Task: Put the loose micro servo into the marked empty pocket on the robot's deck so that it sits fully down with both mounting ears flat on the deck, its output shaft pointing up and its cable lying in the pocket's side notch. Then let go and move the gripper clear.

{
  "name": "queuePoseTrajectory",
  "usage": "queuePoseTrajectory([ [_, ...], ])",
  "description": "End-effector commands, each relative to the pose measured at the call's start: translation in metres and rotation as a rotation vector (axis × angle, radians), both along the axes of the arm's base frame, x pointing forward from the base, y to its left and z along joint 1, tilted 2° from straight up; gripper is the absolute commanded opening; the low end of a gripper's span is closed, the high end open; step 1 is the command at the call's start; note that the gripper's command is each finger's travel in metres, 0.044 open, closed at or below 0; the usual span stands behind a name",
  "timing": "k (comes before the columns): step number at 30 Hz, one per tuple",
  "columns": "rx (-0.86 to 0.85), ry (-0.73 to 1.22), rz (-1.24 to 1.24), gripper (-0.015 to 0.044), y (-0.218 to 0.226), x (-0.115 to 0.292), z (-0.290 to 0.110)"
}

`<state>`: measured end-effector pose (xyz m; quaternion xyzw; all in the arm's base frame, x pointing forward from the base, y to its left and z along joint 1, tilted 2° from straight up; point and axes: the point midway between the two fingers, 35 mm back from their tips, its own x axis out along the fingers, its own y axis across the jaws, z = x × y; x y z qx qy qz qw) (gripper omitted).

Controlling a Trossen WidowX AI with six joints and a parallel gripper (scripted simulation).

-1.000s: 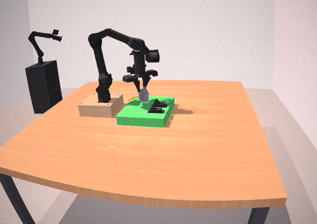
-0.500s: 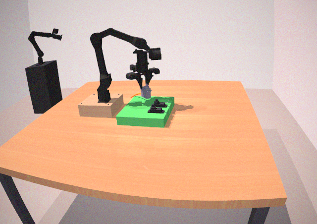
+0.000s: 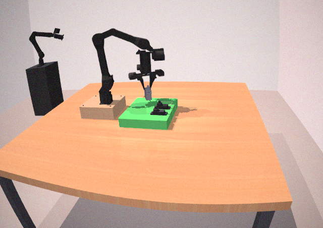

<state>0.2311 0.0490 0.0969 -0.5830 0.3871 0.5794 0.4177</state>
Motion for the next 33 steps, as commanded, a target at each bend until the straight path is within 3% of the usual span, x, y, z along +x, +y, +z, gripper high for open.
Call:
queuePoseTrajectory([
  [1,0.002,-0.004,-0.139,0.0000,-0.0001,0.0021,0.0014],
  [33,0.039,0.032,-1.253,0.0000,-0.0001,0.0021,0.0015],
])
